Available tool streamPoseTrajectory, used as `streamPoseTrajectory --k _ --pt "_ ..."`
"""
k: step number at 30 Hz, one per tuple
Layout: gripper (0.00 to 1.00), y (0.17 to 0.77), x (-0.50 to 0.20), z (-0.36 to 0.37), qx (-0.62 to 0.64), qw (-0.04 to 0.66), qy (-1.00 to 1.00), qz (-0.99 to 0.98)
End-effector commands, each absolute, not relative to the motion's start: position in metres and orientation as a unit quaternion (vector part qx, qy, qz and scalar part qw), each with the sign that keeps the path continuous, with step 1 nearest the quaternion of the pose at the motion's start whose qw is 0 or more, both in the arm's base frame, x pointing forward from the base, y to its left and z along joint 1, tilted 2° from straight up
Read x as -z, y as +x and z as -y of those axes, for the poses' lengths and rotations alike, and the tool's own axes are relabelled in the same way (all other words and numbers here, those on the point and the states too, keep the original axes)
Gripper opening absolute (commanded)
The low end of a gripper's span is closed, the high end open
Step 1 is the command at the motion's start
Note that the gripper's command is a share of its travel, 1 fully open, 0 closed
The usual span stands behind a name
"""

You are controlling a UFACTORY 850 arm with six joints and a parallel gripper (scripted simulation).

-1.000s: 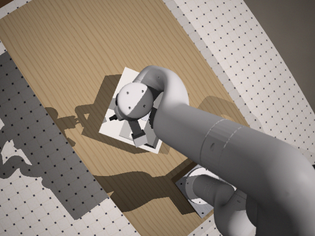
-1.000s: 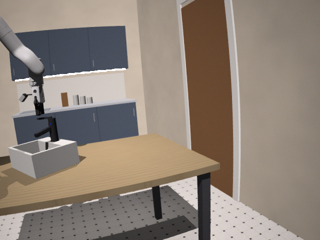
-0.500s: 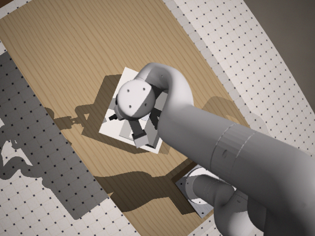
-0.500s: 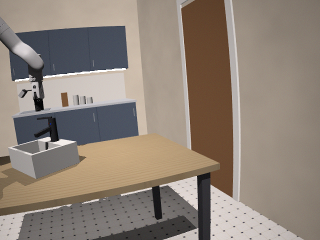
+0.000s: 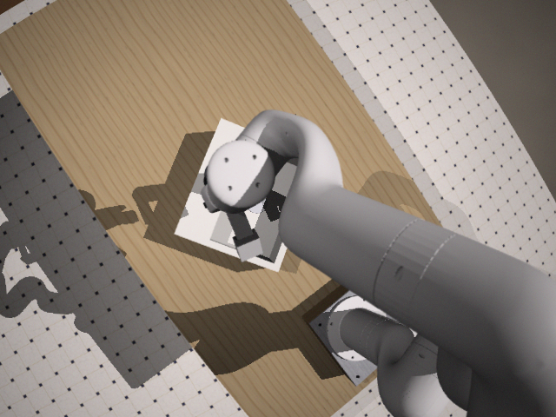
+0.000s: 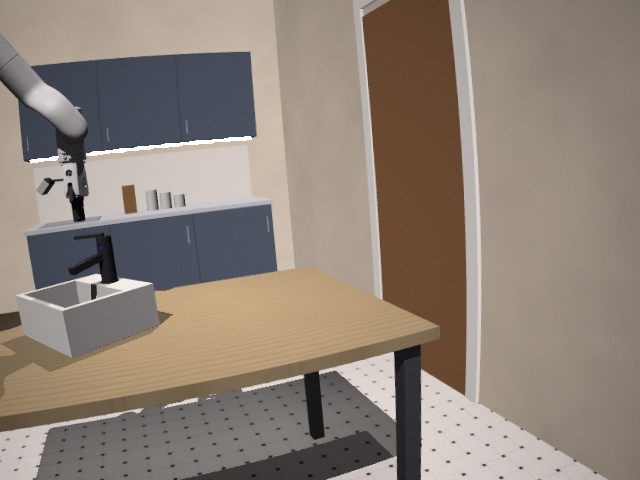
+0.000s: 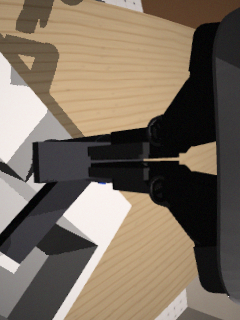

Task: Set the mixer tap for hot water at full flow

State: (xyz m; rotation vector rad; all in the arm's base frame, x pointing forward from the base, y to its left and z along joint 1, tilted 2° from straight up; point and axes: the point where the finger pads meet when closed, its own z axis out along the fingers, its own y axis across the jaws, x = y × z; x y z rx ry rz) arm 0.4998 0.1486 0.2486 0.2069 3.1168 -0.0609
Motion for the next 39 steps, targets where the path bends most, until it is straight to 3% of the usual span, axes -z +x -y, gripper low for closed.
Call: streamPoseTrajectory --k 1,28,39 --pt "0.0 0.5005 -0.2496 -0.1488 0.019 0.01 0.066 -0.998" --pt "0.0 0.5005 -0.2497 -0.1488 0.019 0.01 0.071 -0.997" --pt "0.0 0.5005 -0.2513 -0.1488 0.018 0.012 0.194 -0.981"
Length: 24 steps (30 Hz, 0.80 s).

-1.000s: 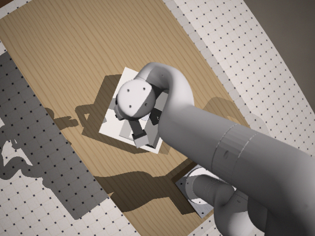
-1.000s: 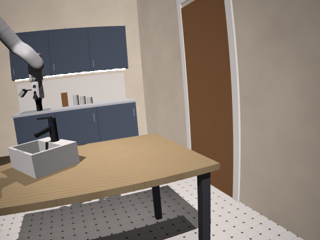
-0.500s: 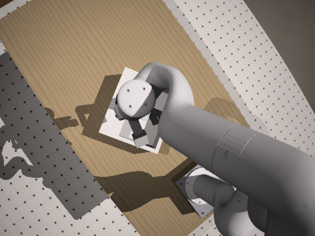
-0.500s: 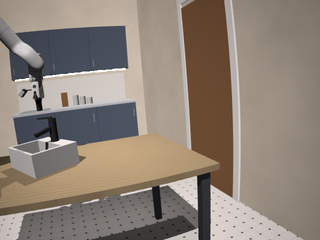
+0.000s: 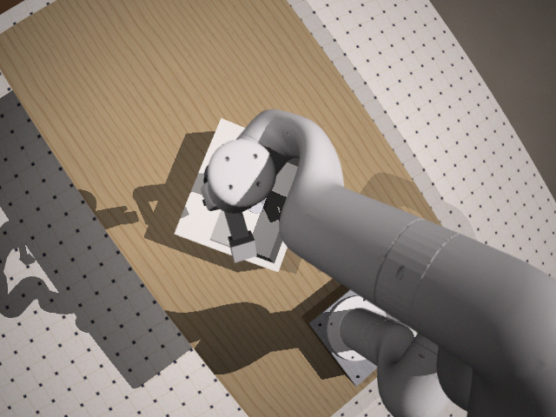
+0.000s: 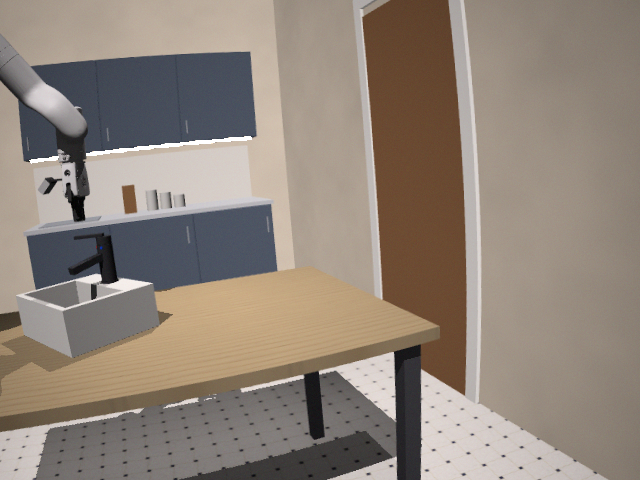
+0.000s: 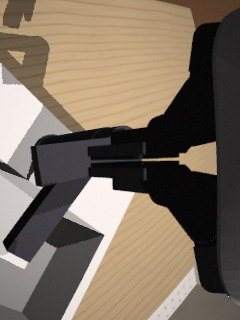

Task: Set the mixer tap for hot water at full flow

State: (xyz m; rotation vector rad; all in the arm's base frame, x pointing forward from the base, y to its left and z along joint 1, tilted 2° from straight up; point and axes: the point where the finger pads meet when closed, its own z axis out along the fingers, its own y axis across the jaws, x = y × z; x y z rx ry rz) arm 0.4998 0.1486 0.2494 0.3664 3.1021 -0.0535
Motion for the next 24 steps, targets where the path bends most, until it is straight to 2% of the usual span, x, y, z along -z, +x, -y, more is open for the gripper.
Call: streamPoseTrajectory --k 1,24 --pt "0.0 0.5005 -0.2516 -0.1488 0.017 0.012 0.215 -0.976" --pt "0.0 0.5001 -0.2604 -0.1488 -0.003 0.007 0.597 -0.802"
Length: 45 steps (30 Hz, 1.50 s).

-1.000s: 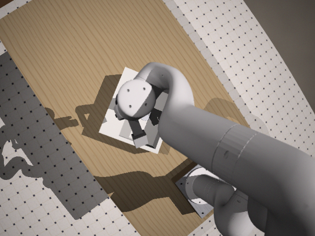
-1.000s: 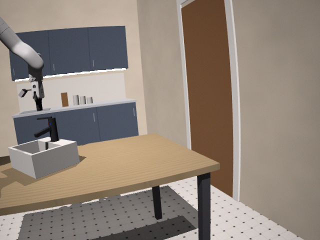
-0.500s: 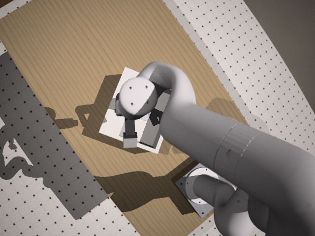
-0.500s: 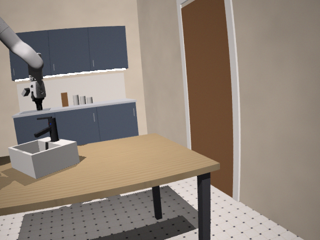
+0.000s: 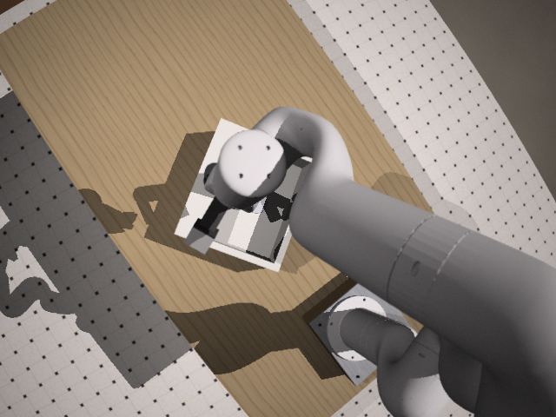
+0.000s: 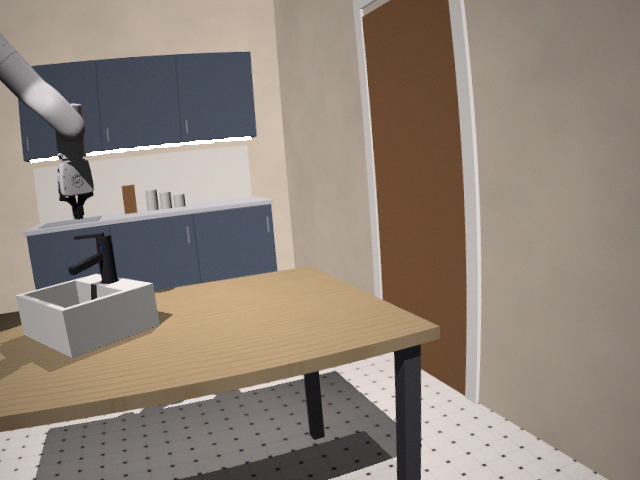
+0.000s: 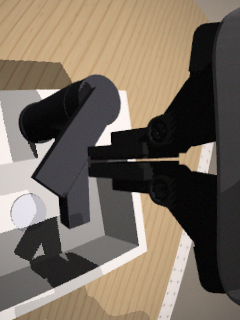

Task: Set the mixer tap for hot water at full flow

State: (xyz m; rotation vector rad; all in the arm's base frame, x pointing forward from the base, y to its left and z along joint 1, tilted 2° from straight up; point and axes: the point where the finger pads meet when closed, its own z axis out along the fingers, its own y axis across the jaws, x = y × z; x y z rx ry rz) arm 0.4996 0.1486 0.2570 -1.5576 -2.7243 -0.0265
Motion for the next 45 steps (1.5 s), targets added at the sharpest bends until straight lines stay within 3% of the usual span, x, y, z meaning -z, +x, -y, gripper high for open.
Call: streamPoseTrajectory --k 1,38,39,45 --pt "0.0 0.5001 -0.261 -0.1488 0.005 -0.007 -0.612 0.791" --pt "0.0 0.4996 -0.2702 -0.1488 0.026 0.02 -0.975 0.221" --pt "0.65 0.4996 -0.2702 -0.1488 0.025 0.02 -0.979 0.203" --pt "0.65 0.4996 -0.2702 -0.1488 0.021 0.014 -0.995 0.095"
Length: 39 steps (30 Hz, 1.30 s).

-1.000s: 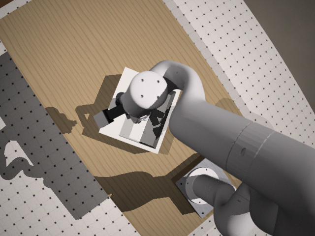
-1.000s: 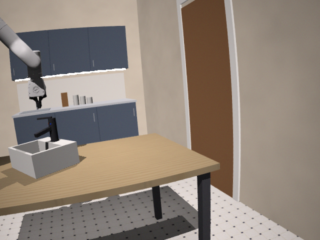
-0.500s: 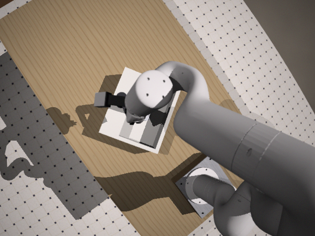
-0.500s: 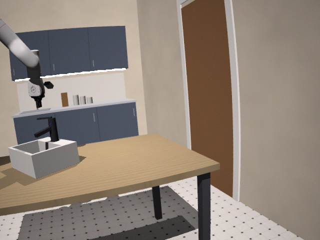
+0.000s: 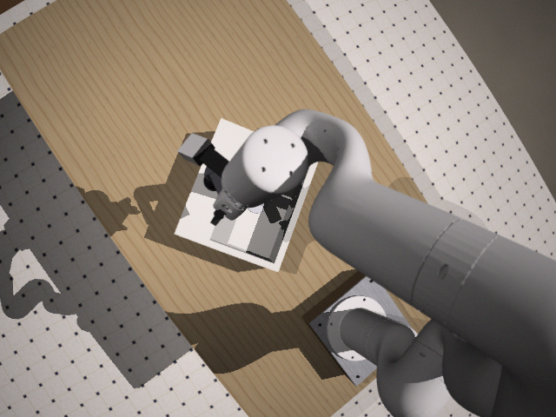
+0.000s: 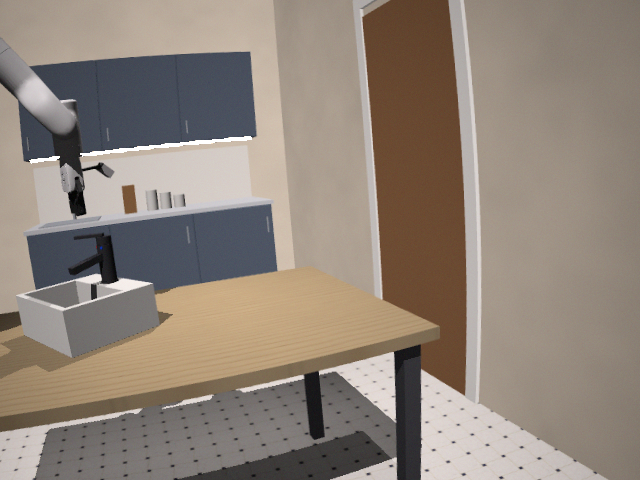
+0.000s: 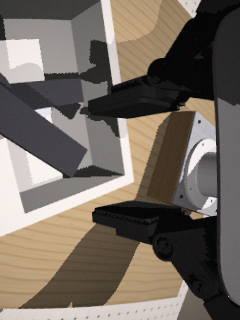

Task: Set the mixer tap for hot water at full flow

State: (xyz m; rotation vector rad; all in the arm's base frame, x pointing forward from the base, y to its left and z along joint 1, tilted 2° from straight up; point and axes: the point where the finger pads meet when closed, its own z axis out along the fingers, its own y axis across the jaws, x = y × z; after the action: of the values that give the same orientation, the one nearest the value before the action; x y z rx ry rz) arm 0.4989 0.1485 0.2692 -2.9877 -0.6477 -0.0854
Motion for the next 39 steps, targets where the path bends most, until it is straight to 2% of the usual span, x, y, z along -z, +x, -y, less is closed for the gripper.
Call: streamPoseTrajectory --k 1,10,39 --pt "0.65 0.4996 -0.2702 -0.1488 0.021 0.014 -0.995 0.095" --pt "0.65 0.4996 -0.2702 -0.1488 0.01 -0.019 -0.998 -0.065" --pt "0.65 0.4996 -0.2682 -0.1487 0.01 -0.019 -0.998 -0.066"
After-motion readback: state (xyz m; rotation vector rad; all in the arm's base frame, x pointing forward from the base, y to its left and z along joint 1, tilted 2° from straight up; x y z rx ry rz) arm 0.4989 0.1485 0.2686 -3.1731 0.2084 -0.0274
